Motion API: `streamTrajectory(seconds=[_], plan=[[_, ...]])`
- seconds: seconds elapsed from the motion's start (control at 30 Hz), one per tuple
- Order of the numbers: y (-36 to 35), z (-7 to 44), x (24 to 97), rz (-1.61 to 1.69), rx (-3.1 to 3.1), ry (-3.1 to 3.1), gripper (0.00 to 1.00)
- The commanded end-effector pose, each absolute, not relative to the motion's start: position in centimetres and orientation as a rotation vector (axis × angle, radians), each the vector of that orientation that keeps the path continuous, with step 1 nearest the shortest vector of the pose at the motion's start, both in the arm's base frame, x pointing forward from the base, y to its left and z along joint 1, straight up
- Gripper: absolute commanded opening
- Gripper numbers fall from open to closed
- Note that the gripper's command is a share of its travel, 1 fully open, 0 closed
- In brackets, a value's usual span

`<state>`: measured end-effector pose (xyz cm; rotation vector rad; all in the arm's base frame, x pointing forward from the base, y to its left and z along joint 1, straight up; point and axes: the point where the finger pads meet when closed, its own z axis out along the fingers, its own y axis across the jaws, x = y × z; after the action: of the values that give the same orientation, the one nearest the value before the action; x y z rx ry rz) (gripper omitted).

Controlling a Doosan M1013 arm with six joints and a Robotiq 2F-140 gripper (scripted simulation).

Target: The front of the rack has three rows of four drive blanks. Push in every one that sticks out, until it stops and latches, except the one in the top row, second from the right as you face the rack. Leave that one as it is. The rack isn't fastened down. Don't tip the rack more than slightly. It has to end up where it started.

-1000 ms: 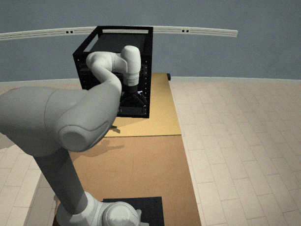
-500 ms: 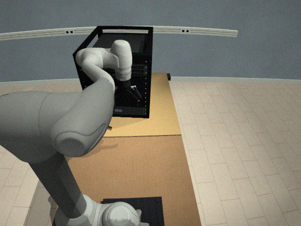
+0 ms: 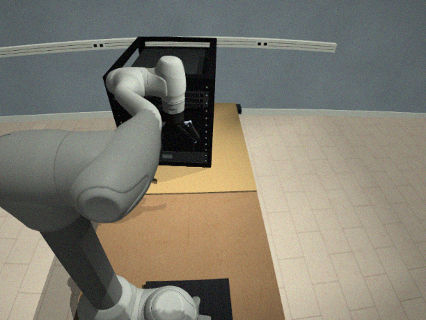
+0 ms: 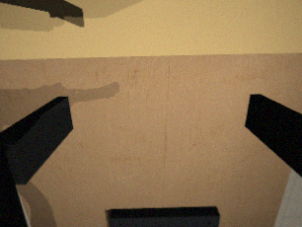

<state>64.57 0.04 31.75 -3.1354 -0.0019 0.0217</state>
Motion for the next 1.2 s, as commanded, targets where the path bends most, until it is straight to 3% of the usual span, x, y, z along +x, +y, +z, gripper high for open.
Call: streamTrajectory(seconds=[0.0, 1.17], plan=[[0.0, 32.2, 65.0, 0.0, -3.144, -0.005, 1.0], [-1.9, 31.5, 64.0, 0.001, -3.241, -0.259, 1.0]])
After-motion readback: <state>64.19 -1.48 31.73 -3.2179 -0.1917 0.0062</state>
